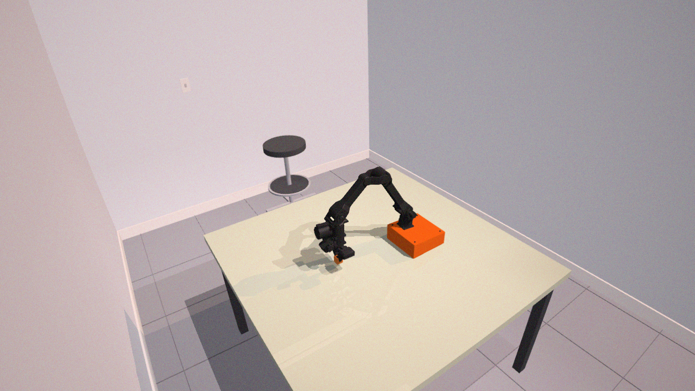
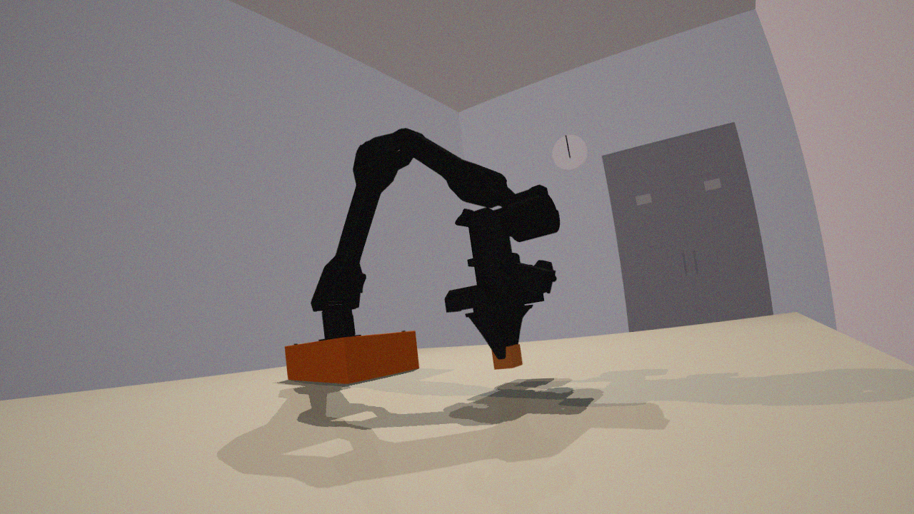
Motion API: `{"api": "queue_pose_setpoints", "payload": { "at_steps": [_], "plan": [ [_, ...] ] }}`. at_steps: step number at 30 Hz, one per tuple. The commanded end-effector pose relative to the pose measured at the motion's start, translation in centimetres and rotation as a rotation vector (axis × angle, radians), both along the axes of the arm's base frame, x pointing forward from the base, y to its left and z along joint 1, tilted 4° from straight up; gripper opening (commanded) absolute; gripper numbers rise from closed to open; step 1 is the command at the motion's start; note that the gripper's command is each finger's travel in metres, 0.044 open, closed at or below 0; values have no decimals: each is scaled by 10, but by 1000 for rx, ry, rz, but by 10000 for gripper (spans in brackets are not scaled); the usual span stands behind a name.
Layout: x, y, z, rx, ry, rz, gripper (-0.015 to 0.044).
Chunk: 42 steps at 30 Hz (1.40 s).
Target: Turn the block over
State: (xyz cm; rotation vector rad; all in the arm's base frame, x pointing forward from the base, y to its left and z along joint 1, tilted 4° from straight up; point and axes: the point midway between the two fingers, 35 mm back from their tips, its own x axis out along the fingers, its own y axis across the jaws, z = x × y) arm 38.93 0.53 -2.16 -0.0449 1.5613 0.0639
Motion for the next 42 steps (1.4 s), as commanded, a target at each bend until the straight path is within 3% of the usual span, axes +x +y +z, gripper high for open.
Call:
{"api": "queue_pose_setpoints", "payload": {
  "at_steps": [1, 42],
  "plan": [
    [1, 0, -1, 8, -56, -6, 0],
    [0, 0, -20, 42, -573, -13, 0]
  ]
}}
